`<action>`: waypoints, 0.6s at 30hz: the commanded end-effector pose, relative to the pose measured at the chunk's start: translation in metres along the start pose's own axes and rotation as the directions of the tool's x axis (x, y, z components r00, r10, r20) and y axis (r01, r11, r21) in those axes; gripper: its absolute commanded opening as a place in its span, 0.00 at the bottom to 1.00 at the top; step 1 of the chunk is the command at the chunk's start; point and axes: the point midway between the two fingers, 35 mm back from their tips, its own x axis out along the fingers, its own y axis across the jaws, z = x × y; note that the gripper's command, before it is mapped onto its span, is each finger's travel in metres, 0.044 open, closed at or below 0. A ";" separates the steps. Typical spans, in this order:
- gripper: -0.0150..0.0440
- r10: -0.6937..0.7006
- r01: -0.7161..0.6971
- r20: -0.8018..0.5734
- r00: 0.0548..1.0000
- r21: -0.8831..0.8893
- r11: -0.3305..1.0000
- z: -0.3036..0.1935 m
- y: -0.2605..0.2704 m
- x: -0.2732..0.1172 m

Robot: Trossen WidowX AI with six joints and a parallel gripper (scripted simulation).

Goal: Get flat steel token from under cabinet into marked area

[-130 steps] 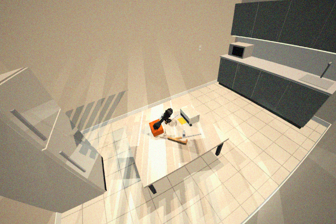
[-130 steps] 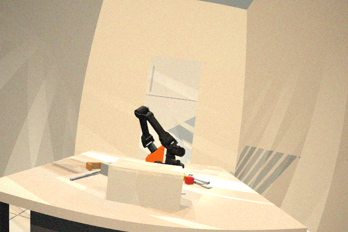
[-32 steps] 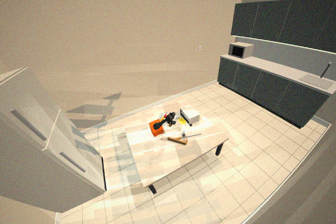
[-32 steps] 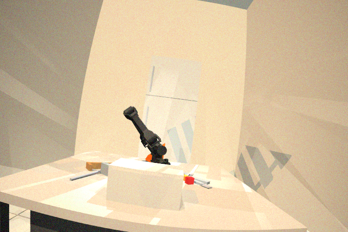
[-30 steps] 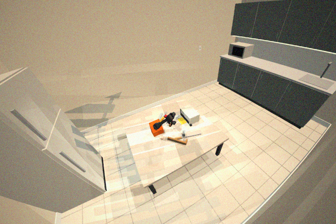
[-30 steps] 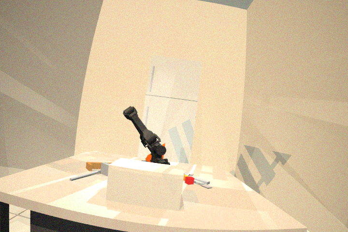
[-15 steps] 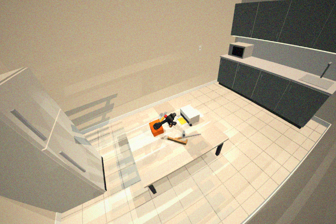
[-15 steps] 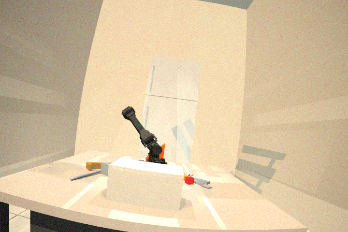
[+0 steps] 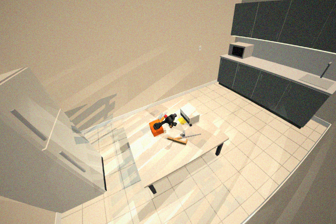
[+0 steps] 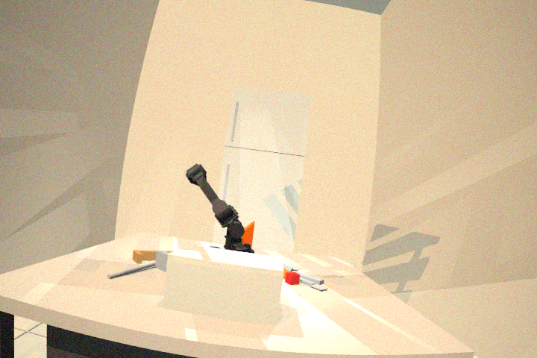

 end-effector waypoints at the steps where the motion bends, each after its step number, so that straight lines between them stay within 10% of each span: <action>1: 0.25 -0.003 0.003 0.004 1.000 0.000 1.000 -0.003 -0.004 -0.001; 18: 0.25 -0.003 0.003 0.003 1.000 0.000 1.000 -0.015 -0.019 -0.001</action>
